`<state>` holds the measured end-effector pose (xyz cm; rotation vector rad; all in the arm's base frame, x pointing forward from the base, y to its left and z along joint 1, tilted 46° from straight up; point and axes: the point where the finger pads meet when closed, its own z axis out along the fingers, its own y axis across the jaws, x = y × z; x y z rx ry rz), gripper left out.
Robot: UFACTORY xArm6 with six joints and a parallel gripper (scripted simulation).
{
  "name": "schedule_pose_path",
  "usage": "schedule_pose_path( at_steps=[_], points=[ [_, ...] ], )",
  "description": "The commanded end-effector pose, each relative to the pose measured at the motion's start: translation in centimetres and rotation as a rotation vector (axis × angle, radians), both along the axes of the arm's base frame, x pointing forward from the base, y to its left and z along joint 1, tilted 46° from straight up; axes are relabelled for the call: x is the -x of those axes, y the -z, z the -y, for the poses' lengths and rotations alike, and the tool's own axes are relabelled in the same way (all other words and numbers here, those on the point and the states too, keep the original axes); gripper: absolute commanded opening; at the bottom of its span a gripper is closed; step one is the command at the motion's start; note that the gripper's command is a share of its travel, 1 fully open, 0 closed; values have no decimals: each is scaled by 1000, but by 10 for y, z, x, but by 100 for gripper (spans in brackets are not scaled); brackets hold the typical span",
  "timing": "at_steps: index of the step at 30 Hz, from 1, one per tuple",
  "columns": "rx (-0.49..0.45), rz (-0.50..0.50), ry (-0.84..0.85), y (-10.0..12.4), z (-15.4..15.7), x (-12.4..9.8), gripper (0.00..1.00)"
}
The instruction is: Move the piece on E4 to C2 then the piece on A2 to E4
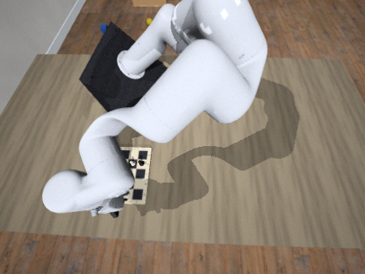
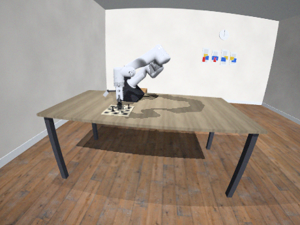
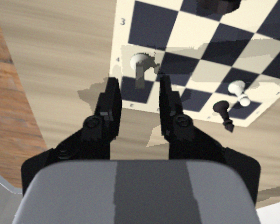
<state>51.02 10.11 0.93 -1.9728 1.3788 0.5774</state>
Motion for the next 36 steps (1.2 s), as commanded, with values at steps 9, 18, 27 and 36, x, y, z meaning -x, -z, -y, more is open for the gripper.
schedule_pose_path(
  at_steps=[9,18,27,36],
  points=[
    [1,3,2,2,-2,-1,37],
    [1,3,2,12,-13,-2,37],
    [1,3,2,21,-22,-2,37],
    [1,3,2,23,-24,-2,37]
  ],
)
